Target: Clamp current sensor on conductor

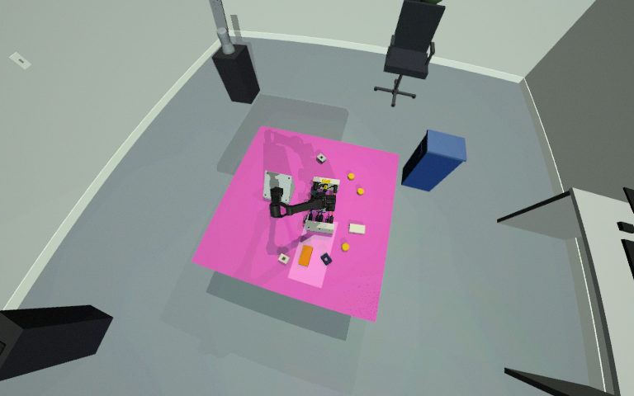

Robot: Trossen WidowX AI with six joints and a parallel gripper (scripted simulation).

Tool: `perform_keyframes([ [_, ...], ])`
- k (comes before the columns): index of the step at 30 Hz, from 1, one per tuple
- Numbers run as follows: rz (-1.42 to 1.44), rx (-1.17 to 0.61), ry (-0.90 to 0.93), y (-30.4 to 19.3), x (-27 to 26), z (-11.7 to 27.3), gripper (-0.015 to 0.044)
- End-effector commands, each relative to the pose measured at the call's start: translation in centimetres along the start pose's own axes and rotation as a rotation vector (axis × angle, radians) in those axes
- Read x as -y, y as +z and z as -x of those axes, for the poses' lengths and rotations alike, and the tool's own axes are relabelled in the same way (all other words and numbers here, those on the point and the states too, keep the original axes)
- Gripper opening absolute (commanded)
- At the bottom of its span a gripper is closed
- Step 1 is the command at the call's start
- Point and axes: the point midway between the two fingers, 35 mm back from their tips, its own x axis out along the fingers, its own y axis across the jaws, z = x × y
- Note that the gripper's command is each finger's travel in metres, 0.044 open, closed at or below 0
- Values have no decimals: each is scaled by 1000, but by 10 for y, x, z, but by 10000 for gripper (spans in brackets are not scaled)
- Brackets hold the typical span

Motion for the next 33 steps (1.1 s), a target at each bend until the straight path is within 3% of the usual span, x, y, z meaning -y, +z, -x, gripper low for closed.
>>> perform_keyframes([
  [1,-7,4,-3,0,2,1,0],
  [19,-1,-1,-1,0,-1,-16,0],
  [29,-7,2,-3,-1,1,-12,262],
  [33,-7,2,-3,-1,1,-12,274],
])
